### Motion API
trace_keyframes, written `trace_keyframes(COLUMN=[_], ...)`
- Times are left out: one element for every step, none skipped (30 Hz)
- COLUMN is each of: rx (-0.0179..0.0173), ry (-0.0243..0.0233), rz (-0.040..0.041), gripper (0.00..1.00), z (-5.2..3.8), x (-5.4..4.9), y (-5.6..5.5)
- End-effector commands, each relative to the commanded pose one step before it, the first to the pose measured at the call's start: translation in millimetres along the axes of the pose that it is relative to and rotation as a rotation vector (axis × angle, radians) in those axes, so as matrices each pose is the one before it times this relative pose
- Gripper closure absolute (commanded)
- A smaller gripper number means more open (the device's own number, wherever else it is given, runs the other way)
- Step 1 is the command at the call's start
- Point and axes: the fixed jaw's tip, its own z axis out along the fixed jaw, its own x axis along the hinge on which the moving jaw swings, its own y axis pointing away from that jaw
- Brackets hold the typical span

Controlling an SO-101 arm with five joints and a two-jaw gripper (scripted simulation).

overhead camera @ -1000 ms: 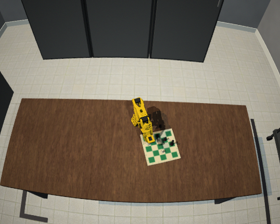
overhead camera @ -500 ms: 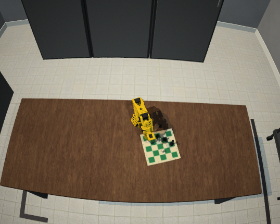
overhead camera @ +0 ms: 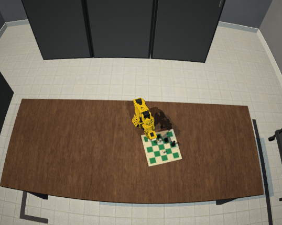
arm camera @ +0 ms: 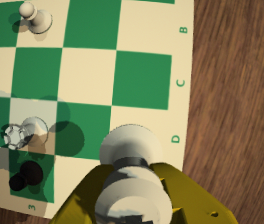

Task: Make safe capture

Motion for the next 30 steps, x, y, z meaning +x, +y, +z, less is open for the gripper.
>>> trace_keyframes(rx=[0.00510, 0.00000, 0.00000, 0.00000, 0.00000, 0.00000, 0.00000, -0.00021, -0.00134, -0.00322, -0.00549, -0.00786, -0.01018, -0.01301, -0.01443, -0.01653, -0.01662, 0.00000, 0.00000, -0.01714, -0.01544, -0.01399, -0.01104, -0.00771, -0.00452, -0.00188, -0.00030, 0.00000, 0.00000, 0.00000], ry=[0.01248, 0.00000, 0.00000, 0.00001, 0.00000, 0.00001, -0.00001, 0.00001, 0.00001, 0.00005, 0.00007, 0.00011, 0.00013, 0.00012, 0.00012, 0.00008, 0.00006, 0.00000, 0.00000, 0.00001, -0.00001, -0.00005, -0.00005, -0.00003, -0.00003, 0.00000, -0.00001, 0.00001, -0.00001, 0.00001], rz=[0.00105, 0.00000, 0.00000, 0.00000, 0.00000, 0.00000, 0.00000, -0.00036, -0.00227, -0.00546, -0.00932, -0.01334, -0.01728, -0.02210, -0.02452, -0.02808, -0.02824, 0.00000, 0.00000, -0.02913, -0.02625, -0.02377, -0.01875, -0.01311, -0.00768, -0.00319, -0.00050, 0.00000, 0.00000, 0.00000], gripper=[1.00, 1.00, 1.00, 1.00, 1.00, 1.00, 1.00, 1.00, 1.00, 1.00, 1.00, 1.00, 1.00, 1.00, 1.00, 1.00, 1.00, 1.00, 1.00, 1.00, 1.00, 1.00, 1.00, 1.00, 1.00, 1.00, 1.00, 1.00, 1.00, 1.00], z=[-2.003, 0.000, -0.278, -0.176, -0.095, -0.036, -0.006, -0.030, -0.195, -0.465, -0.784, -1.093, -1.361, -1.610, -1.710, -1.756, -1.681, 0.000, 0.000, -1.526, -1.325, -1.048, -0.794, -0.543, -0.313, -0.128, -0.021, 0.000, 0.000, 0.000], x=[-0.05, 0.00, -0.15, -0.10, -0.05, -0.02, 0.00, 0.05, 0.31, 0.76, 1.30, 1.88, 2.40, 2.68, 3.00, 2.93, 2.93, 0.00, 0.00, 2.53, 2.29, 1.74, 1.33, 0.93, 0.54, 0.23, 0.03, 0.00, 0.00, 0.00], y=[-1.82, 0.00, 0.00, 0.00, 0.00, 0.00, 0.00, 0.07, 0.41, 0.99, 1.68, 2.37, 3.02, 3.78, 4.10, 4.59, 4.52, 0.00, 0.00, 4.56, 4.04, 3.61, 2.82, 1.95, 1.14, 0.47, 0.08, 0.00, 0.00, 0.00])
